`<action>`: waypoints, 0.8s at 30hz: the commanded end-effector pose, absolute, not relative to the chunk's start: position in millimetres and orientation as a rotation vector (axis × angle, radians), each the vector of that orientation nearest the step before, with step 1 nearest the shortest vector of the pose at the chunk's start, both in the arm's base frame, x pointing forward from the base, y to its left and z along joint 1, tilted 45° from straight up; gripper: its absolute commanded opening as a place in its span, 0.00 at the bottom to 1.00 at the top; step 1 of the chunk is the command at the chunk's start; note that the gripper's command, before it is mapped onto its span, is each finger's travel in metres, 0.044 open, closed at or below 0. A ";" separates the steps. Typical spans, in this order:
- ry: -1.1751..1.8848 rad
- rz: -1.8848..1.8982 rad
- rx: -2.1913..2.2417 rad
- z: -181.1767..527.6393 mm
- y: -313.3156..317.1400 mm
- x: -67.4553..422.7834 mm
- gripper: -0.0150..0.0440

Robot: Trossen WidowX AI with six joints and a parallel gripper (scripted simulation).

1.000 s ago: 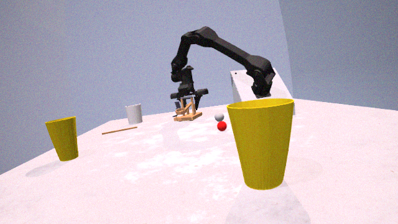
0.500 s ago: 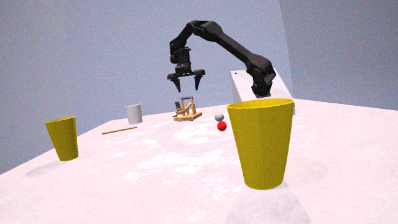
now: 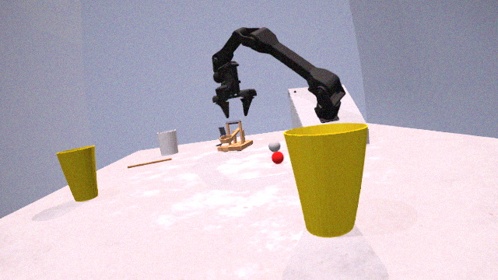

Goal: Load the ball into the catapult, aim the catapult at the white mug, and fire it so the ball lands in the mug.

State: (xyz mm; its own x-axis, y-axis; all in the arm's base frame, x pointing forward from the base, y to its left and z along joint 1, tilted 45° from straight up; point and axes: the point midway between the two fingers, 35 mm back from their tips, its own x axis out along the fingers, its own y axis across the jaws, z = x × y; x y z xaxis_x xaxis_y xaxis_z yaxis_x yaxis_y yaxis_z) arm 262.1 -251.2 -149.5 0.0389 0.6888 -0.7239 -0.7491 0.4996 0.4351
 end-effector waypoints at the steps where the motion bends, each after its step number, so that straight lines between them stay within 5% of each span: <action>1: 1.143 1.016 0.052 -148.9 -251.8 262.1 1.00; 24: 1.482 0.505 0.682 -146.7 -253.6 261.3 1.00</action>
